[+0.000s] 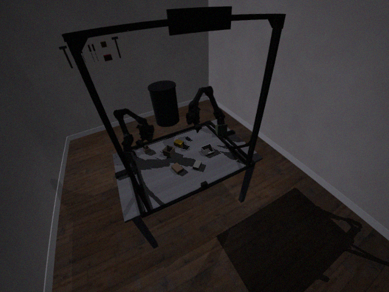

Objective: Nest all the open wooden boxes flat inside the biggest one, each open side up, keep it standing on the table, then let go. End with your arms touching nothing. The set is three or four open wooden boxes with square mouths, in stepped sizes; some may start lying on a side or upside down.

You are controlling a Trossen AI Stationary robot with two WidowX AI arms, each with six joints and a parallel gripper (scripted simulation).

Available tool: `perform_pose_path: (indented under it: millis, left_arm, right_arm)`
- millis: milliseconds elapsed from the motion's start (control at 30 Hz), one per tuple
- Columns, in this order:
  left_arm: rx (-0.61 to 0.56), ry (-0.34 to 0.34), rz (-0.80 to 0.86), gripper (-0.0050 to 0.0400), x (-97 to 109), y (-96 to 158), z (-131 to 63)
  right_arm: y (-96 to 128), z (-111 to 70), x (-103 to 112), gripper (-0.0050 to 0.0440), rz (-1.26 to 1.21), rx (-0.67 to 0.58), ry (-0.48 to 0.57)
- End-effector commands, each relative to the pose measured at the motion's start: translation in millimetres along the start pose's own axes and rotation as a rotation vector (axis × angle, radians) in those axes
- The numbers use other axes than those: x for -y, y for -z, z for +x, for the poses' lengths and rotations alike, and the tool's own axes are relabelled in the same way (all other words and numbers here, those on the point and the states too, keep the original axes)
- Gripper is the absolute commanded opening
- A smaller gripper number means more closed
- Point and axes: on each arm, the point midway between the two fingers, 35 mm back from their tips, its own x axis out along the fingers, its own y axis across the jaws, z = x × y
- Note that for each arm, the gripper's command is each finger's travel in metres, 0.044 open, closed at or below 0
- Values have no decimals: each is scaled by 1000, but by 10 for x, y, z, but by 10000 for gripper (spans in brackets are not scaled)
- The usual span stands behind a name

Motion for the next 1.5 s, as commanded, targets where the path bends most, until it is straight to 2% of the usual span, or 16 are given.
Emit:
perform_pose_path:
  millis: [0,67,500,800,933,1133,1467]
  left_arm:
    - [-9,-5,-107,400,25,45,20]
    - [-5,-11,-278,400,29,62,20]
    - [19,-27,-976,400,49,134,21]
    - [23,-28,-1048,400,51,142,30]
    - [22,-30,-1048,400,48,146,159]
    - [22,-30,-1048,400,48,146,178]
    - [22,-27,-1048,400,44,134,334]
  right_arm:
    - [0,0,0,400,0,0,0]
    - [0,0,0,400,0,0,0]
    - [0,0,0,400,0,0,0]
    - [0,0,0,400,0,0,0]
    - [0,0,0,400,0,0,0]
    - [0,0,0,400,0,0,0]
    - [0,0,0,400,0,0,0]
